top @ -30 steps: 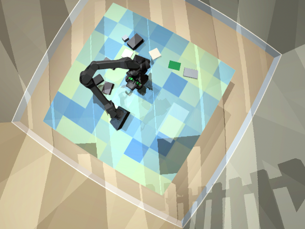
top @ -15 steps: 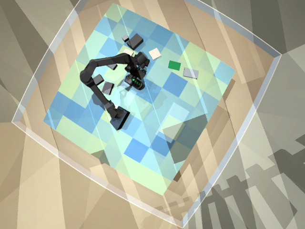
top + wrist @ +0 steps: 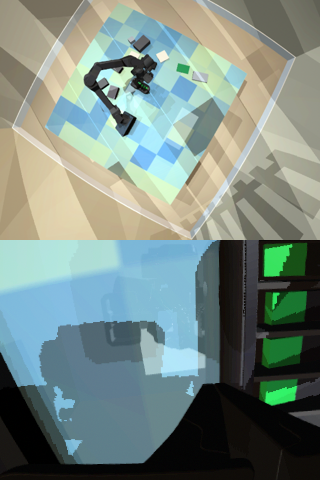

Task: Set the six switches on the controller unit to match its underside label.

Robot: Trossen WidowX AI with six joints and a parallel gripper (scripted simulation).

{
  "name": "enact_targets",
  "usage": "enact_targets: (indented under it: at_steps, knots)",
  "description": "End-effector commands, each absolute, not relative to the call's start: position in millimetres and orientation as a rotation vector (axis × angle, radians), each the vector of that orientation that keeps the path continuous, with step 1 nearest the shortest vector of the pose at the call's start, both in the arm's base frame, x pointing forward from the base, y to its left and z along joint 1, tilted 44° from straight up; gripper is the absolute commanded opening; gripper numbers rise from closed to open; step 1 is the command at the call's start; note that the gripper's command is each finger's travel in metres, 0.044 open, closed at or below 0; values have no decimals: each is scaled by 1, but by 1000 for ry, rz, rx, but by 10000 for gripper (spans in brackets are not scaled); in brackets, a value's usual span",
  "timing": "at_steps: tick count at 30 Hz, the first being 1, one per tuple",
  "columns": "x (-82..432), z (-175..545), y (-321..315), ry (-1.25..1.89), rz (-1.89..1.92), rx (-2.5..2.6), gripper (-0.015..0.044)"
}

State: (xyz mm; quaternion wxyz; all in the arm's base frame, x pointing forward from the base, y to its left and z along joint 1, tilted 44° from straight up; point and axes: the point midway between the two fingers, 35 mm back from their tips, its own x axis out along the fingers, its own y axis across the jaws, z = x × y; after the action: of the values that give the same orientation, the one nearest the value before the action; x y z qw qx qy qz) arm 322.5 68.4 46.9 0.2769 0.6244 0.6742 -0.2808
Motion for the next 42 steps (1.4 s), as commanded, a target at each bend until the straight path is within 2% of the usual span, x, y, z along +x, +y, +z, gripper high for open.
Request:
enact_targets:
  at_steps: [1, 3, 9, 14, 25, 35, 42]
  knots:
    - [323, 47, 68, 1811, -756, 1681, 0]
    - [323, 47, 68, 1811, -754, 1677, 0]
    - [326, 81, 35, 1809, -756, 1676, 157]
    - [326, 83, 34, 1809, -756, 1676, 289]
    - [326, 83, 34, 1809, -756, 1676, 0]
    - [326, 83, 34, 1809, -756, 1676, 0]
    - [327, 83, 34, 1808, -756, 1683, 184]
